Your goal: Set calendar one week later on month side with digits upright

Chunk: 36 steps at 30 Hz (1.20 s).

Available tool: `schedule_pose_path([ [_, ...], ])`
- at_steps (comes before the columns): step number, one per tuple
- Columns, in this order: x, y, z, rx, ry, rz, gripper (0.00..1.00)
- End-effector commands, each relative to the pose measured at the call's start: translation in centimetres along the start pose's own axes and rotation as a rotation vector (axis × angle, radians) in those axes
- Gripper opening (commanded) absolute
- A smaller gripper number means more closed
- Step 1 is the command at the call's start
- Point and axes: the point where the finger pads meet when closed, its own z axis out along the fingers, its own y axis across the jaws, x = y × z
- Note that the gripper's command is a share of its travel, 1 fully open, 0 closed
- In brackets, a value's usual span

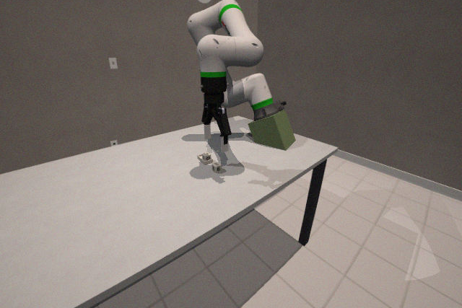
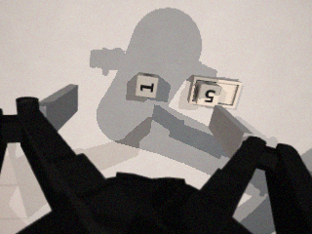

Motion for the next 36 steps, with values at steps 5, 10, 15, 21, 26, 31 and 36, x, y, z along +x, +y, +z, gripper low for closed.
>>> schedule_pose_path([
  [5, 0.02, -0.01, 0.12, 0.0, 0.001, 0.267, 1.0],
  [10, 0.02, 0.0, 0.2, 0.0, 0.001, 0.416, 1.0],
  [15, 0.03, 0.0, 0.27, 0.0, 0.001, 0.551, 1.0],
  [21, 0.03, 0.01, 0.35, 0.0, 0.0, 0.722, 1.0],
  [26, 0.04, 0.01, 0.43, 0.0, 0.0, 0.864, 1.0],
  [31, 0.04, 0.02, 0.48, 0.0, 0.0, 0.959, 1.0],
  [36, 0.04, 0.03, 0.57, 0.001, 0.0, 1.144, 1.0],
])
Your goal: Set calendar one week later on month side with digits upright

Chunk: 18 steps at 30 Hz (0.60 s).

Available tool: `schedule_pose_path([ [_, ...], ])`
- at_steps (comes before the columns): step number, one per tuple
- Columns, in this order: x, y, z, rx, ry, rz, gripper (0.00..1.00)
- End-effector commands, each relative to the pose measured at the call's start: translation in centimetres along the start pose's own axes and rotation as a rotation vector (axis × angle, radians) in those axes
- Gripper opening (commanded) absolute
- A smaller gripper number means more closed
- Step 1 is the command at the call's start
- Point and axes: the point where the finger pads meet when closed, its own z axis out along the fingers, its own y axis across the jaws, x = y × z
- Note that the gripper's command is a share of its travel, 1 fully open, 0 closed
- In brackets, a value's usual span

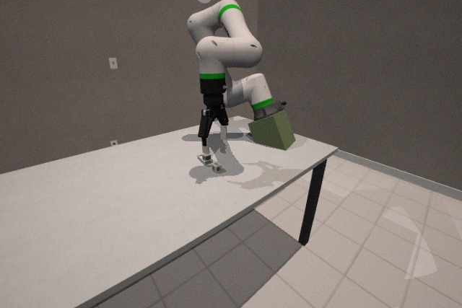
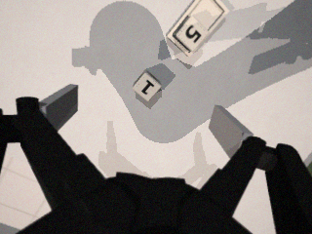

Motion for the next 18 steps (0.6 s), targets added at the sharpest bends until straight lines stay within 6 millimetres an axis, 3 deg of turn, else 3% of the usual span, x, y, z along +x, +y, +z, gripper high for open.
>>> schedule_pose_path([
  [1, 0.01, -0.01, 0.07, 0.006, 0.01, 0.157, 1.0],
  [10, 0.02, -0.01, 0.21, 0.008, 0.009, 0.435, 1.0],
  [18, 0.03, -0.01, 0.27, 0.008, 0.009, 0.544, 1.0],
])
